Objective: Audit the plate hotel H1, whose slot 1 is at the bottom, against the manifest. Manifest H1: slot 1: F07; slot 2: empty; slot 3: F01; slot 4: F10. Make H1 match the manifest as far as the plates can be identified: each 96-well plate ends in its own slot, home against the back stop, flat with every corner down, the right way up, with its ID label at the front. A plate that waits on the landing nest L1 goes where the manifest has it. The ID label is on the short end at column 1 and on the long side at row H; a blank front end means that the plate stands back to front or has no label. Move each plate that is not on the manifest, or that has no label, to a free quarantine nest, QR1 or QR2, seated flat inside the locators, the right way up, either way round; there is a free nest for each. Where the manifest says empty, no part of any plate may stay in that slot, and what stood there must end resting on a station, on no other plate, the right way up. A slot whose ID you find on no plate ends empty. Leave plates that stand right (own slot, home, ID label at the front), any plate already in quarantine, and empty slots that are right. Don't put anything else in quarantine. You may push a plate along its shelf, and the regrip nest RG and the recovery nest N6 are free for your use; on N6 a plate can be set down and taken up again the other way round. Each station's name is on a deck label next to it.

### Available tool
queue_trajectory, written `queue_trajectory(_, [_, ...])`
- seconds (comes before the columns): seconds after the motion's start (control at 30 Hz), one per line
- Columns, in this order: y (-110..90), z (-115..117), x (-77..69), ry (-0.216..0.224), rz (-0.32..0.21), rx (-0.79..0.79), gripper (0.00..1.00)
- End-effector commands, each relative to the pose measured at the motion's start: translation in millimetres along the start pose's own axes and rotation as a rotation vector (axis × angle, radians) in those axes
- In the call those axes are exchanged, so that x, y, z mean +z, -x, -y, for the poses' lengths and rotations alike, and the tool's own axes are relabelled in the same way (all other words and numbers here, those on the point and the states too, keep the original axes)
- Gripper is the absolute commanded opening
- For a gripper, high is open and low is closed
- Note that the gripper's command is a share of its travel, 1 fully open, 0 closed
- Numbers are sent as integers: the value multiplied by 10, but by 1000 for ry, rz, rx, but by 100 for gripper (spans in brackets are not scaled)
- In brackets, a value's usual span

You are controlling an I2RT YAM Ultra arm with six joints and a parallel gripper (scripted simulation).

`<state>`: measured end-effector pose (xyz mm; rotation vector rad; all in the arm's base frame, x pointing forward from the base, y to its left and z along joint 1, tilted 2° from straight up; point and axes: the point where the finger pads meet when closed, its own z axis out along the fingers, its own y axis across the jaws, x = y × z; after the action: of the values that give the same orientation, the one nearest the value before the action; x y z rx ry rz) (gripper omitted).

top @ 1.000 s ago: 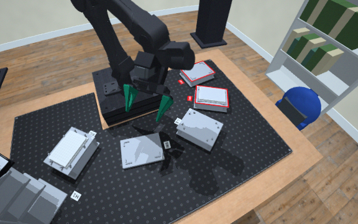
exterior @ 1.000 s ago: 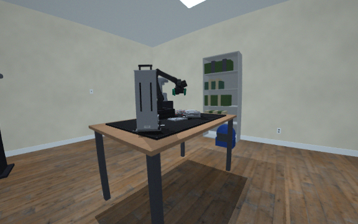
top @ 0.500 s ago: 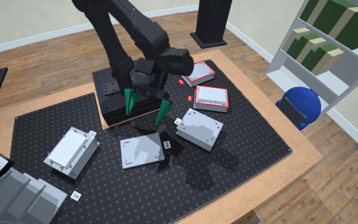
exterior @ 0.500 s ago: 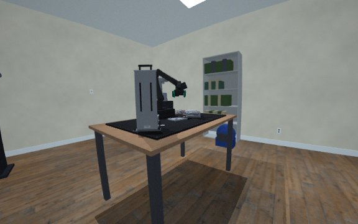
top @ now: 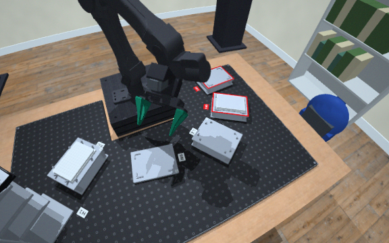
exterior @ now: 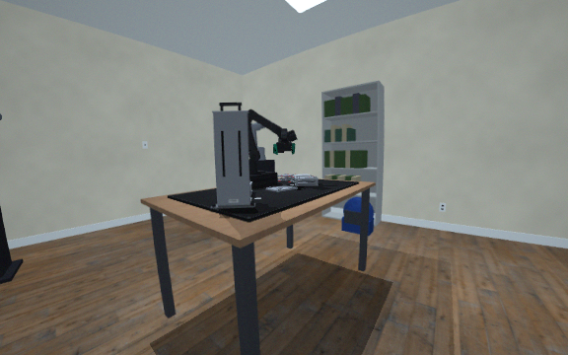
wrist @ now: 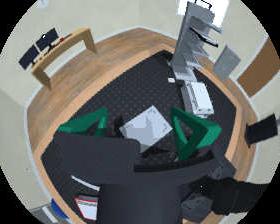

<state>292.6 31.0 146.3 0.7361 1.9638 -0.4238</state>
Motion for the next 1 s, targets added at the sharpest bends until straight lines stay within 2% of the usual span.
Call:
queue_trajectory(0.0, [60,-1,-11,-2,21,12,100])
queue_trajectory(0.5, [60,-1,-11,-2,21,12,100])
queue_trajectory(0.83, [232,1,-113,-2,21,12,100])
queue_trajectory(0.97, [244,24,-94,-2,21,12,100])
